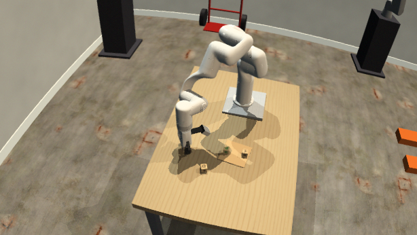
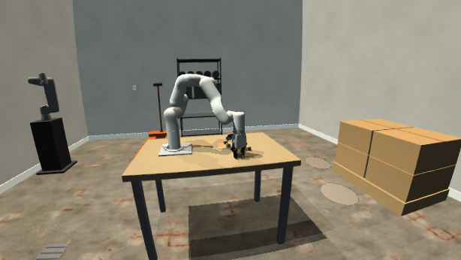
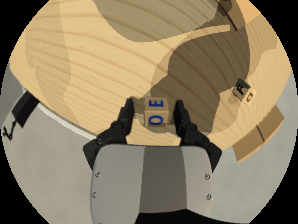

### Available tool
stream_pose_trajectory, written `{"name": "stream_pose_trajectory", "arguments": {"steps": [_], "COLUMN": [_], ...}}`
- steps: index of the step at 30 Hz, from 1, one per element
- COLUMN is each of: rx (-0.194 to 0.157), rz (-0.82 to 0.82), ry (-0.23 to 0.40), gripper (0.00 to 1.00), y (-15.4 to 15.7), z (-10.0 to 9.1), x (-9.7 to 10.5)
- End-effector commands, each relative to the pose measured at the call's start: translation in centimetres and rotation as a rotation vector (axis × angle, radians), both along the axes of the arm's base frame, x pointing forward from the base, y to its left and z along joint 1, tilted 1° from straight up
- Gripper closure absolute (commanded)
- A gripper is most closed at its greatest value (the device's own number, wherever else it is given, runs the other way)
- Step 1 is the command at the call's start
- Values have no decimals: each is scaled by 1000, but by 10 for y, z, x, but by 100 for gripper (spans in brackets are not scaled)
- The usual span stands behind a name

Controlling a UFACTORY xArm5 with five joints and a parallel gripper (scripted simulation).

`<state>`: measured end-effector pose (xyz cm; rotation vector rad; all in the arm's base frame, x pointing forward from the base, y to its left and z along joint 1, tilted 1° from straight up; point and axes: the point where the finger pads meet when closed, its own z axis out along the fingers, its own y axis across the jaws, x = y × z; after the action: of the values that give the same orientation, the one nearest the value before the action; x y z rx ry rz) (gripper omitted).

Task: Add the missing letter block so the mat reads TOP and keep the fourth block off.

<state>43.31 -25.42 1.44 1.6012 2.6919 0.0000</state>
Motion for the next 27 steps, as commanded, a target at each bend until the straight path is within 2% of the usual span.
{"name": "stream_pose_trajectory", "arguments": {"steps": [1,8,9,25,26,27], "rx": [-2,-2,-2,-2,-2,-2], "rz": [0,0,0,0,0,0], "ry": [-3,-3,-3,-3,-3,-3], "gripper": [31,31,53,53,73,73], "y": [-1,-1,-1,-1,-1,-1], "z": [1,1,1,1,1,1], "x": [1,1,1,1,1,1]}}
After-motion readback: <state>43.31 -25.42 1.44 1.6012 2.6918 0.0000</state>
